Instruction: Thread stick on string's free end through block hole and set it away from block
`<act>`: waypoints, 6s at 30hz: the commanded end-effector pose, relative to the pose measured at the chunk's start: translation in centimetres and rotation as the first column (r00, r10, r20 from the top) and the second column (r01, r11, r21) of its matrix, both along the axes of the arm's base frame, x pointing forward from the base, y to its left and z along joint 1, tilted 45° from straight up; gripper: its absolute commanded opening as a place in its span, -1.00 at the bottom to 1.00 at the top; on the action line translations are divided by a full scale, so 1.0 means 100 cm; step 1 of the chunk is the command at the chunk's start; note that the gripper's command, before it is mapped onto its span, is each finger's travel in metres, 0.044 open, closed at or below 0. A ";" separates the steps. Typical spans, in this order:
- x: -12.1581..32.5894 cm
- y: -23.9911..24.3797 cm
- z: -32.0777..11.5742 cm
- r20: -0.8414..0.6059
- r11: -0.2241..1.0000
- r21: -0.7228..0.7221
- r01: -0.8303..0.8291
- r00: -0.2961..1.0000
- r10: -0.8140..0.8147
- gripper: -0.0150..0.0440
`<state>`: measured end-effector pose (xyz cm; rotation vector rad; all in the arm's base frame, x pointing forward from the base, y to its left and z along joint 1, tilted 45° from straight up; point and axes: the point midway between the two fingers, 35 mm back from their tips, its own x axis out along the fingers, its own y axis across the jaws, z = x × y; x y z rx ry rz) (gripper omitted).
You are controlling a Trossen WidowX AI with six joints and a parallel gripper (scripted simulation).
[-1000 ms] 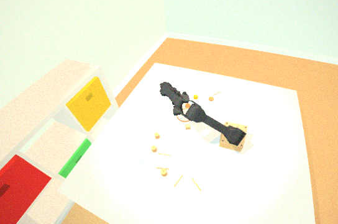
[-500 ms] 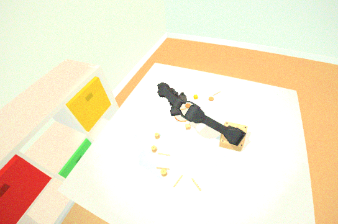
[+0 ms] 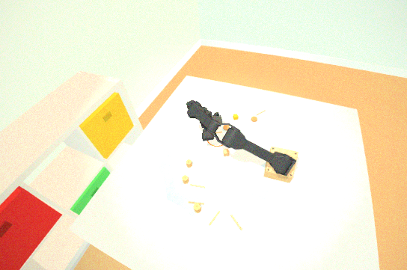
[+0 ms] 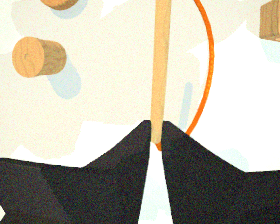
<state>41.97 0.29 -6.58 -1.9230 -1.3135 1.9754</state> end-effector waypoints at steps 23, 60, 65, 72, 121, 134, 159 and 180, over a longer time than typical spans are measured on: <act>0.024 0.020 0.018 0.039 0.999 0.025 0.026 0.999 -0.027 -0.49; 0.049 0.050 0.043 0.068 0.995 0.073 0.067 0.995 -0.072 -0.49; 0.053 0.054 0.047 0.071 0.994 0.081 0.072 0.994 -0.078 -0.49; 0.057 0.060 0.052 0.076 0.993 0.092 0.079 0.993 -0.086 -0.49; 0.057 0.094 0.066 0.090 0.986 0.131 0.101 0.989 -0.114 -0.49; 0.047 0.105 0.064 0.089 0.986 0.132 0.101 0.990 -0.113 -0.49; 0.023 0.125 0.059 0.087 0.986 0.134 0.101 0.990 -0.114 -0.49; 0.011 0.121 0.054 0.085 0.986 0.133 0.101 0.990 -0.113 -0.49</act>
